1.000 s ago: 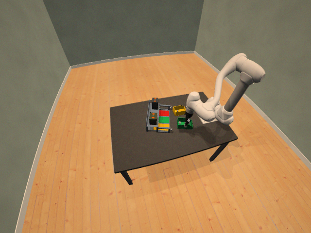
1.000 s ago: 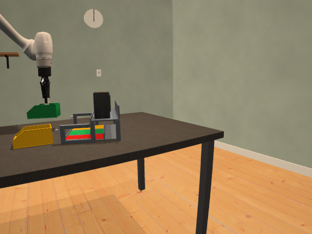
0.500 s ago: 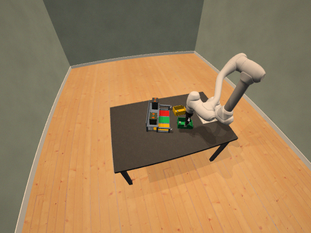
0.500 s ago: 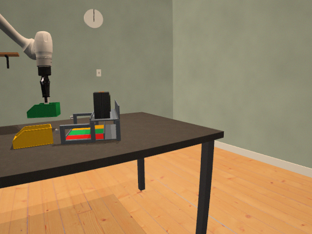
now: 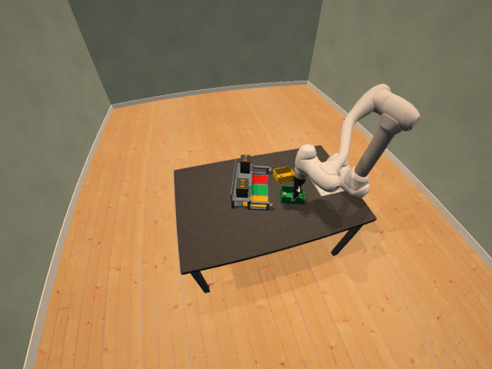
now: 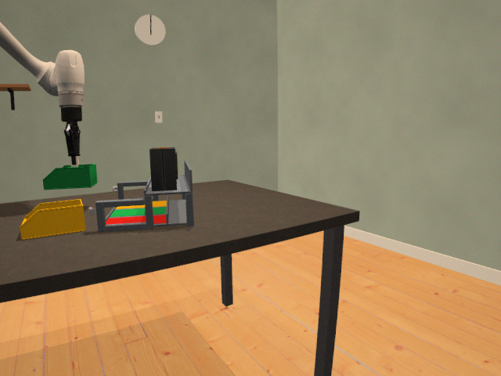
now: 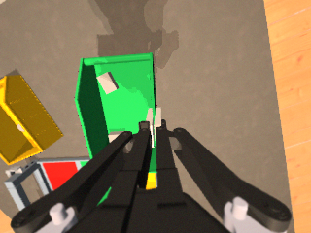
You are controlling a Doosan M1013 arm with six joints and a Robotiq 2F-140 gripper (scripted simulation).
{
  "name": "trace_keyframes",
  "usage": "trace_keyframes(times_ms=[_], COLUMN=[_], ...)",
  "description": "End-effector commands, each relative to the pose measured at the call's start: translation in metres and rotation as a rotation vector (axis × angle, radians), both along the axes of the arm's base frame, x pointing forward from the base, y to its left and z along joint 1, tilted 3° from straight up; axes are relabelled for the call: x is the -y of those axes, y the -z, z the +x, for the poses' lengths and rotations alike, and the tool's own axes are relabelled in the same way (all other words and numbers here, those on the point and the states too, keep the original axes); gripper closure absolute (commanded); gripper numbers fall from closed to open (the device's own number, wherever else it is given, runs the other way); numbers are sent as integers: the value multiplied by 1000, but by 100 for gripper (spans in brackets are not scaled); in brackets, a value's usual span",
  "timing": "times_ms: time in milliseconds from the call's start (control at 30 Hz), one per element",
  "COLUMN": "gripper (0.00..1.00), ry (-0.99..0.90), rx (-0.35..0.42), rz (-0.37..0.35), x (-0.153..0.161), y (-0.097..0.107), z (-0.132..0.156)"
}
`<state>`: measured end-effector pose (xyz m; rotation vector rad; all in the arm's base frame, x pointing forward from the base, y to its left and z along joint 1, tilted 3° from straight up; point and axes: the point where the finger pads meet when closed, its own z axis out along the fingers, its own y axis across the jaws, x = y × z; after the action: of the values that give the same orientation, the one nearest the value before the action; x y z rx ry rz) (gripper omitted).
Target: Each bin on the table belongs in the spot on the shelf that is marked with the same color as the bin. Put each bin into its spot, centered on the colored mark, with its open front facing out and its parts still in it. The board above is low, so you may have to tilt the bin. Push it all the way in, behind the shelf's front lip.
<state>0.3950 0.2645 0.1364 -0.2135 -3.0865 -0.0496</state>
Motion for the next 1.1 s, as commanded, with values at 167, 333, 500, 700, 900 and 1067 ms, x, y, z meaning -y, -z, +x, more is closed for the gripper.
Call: trace_keyframes(times_ms=[167,333,500,700,900,1067], gripper=[90,90,90,90,90,90], ry=[0,0,0,0,0,0], rx=[0,0,0,0,0,0], rz=[0,0,0,0,0,0], x=[0,0,1,7,19,27], y=[0,0,0,0,1,1], z=[0,0,0,1,1,2])
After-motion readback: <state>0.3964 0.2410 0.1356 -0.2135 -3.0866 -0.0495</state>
